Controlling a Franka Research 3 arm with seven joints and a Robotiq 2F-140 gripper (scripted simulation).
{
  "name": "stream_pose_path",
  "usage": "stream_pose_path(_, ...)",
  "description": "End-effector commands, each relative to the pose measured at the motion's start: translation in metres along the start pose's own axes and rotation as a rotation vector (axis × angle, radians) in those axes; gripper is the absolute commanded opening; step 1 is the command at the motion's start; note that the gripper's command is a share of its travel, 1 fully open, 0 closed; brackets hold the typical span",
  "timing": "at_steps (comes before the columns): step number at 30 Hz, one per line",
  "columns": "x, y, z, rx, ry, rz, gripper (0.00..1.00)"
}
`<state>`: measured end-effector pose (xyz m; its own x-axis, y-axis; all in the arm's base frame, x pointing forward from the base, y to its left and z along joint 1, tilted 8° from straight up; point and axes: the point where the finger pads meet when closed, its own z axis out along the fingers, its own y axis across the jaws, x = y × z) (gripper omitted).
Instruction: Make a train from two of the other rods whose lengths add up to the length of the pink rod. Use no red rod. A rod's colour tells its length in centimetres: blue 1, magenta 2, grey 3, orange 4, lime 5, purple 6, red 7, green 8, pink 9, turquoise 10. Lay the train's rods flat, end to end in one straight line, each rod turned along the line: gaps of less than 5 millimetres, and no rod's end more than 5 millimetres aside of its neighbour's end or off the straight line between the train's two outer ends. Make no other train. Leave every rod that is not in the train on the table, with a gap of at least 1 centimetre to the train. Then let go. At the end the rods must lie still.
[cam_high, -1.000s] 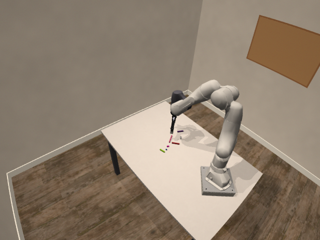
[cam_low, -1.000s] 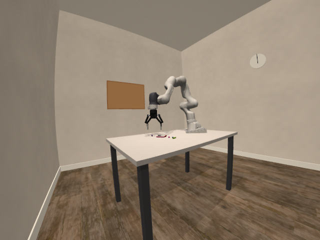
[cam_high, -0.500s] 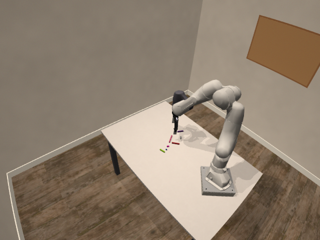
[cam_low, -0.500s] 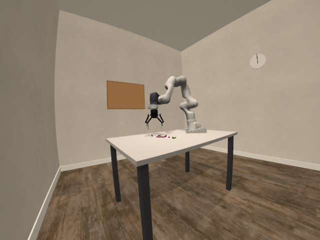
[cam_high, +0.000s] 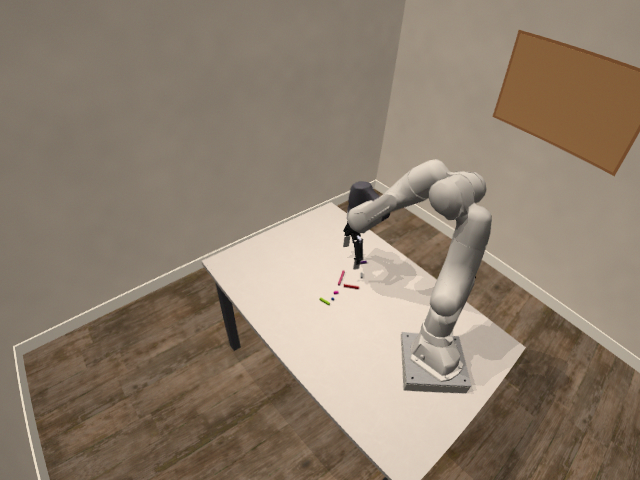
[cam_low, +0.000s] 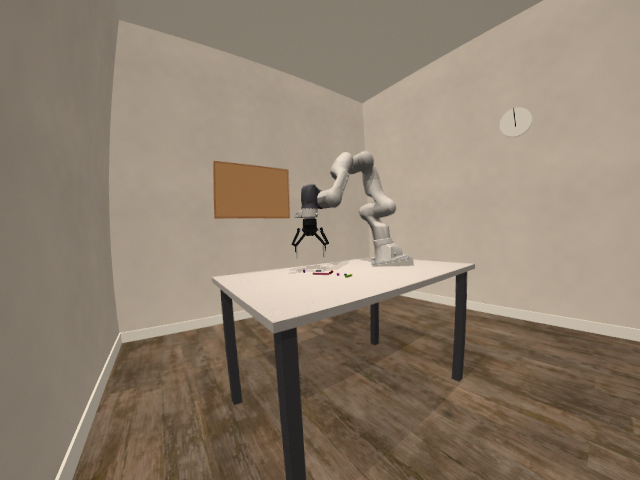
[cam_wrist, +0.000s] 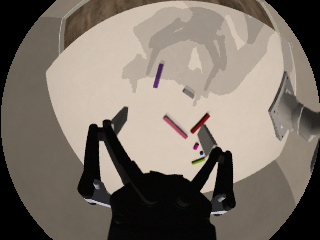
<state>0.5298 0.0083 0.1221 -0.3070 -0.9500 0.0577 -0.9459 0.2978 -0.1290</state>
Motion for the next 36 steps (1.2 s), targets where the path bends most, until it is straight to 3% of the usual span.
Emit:
stream_pose_path(1, 0.003, 0.001, -0.001, -0.004, -0.014, -0.167, 1.00)
stream_pose_path(36, 0.025, 0.023, -0.004, 0.000, -0.014, -0.686, 1.00)
